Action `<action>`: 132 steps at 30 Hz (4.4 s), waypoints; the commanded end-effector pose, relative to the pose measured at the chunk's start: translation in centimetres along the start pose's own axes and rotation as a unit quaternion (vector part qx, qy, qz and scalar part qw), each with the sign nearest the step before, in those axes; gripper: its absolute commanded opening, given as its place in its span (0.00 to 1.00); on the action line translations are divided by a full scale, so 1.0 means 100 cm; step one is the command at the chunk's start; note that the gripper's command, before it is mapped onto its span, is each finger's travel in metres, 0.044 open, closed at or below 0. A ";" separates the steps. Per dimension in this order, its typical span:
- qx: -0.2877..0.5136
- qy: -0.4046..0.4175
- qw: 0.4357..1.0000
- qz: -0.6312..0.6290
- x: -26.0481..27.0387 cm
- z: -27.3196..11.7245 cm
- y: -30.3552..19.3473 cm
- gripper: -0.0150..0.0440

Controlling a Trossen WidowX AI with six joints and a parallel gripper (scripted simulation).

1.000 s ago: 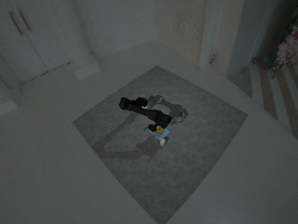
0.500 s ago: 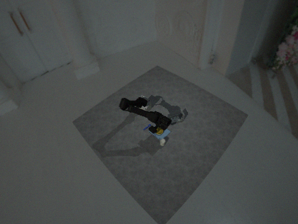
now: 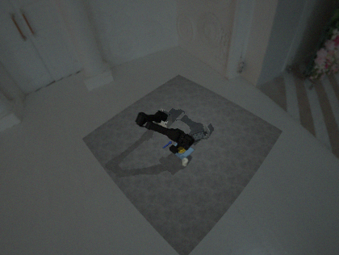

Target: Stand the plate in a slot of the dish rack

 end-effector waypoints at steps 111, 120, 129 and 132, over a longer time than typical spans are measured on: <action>0.110 0.214 0.971 0.001 0.127 -0.093 -0.018 0.25; 0.092 0.300 0.947 -0.068 0.128 -0.072 -0.019 0.25; 0.045 0.379 0.915 -0.130 0.129 -0.054 -0.019 0.25; 0.023 0.402 0.903 -0.149 0.128 -0.048 -0.020 0.25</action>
Point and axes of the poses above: the point midway between the two fingers, 35 mm back from their tips, its own z axis out along the fingers, its own x axis across the jaws, y = z × x, the point moved 4 cm from there along -z, back along the fingers, and after that the axes turned 6 degrees about -z, right-handed, at the moved point
